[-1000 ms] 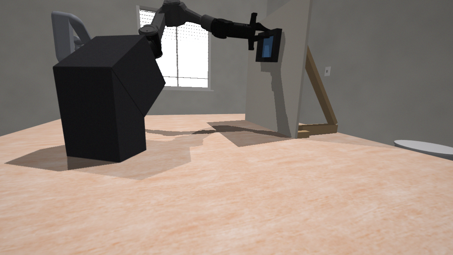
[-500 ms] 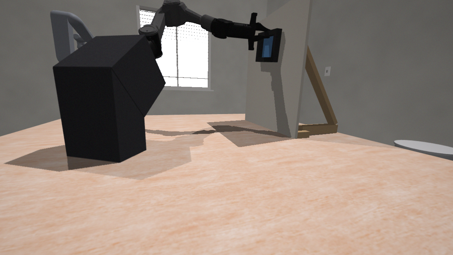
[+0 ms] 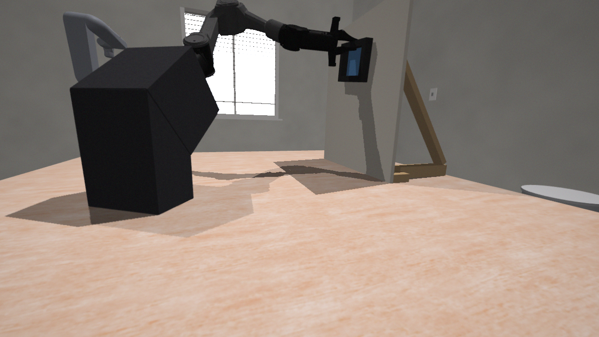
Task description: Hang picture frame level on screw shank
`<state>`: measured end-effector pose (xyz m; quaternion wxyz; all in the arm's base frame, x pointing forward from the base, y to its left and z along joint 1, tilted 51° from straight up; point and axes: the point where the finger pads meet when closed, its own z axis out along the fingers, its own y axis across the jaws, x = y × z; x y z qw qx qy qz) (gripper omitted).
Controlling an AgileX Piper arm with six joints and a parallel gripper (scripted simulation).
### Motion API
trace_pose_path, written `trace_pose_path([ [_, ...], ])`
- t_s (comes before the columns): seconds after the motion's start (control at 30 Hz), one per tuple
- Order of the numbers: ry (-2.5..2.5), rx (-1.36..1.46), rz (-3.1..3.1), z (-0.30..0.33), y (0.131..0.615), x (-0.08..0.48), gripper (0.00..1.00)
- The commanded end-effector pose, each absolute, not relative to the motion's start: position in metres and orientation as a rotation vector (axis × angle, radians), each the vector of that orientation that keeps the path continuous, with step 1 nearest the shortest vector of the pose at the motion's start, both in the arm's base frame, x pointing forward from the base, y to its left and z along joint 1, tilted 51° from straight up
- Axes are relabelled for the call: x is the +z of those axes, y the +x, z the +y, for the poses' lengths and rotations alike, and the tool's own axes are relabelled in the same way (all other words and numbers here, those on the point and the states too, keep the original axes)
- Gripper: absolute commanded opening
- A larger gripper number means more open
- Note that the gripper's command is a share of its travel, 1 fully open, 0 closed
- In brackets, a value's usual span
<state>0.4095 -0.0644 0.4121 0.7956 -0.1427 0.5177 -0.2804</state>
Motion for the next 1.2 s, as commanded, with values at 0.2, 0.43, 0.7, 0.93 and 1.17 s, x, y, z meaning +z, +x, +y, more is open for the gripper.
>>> trace_pose_path([
  [0.2, -0.306, -0.603, 1.113, -0.0647, 0.4101, 0.4120, 0.00],
  [0.43, -0.306, -0.603, 1.113, -0.0653, 0.4098, 0.4127, 0.00],
  [0.7, -0.305, -0.603, 1.111, -0.0666, 0.4091, 0.4139, 0.00],
  [0.93, -0.305, -0.604, 1.110, -0.0676, 0.4083, 0.4154, 0.00],
  [1.17, -0.304, -0.604, 1.109, -0.0679, 0.4080, 0.4158, 0.00],
])
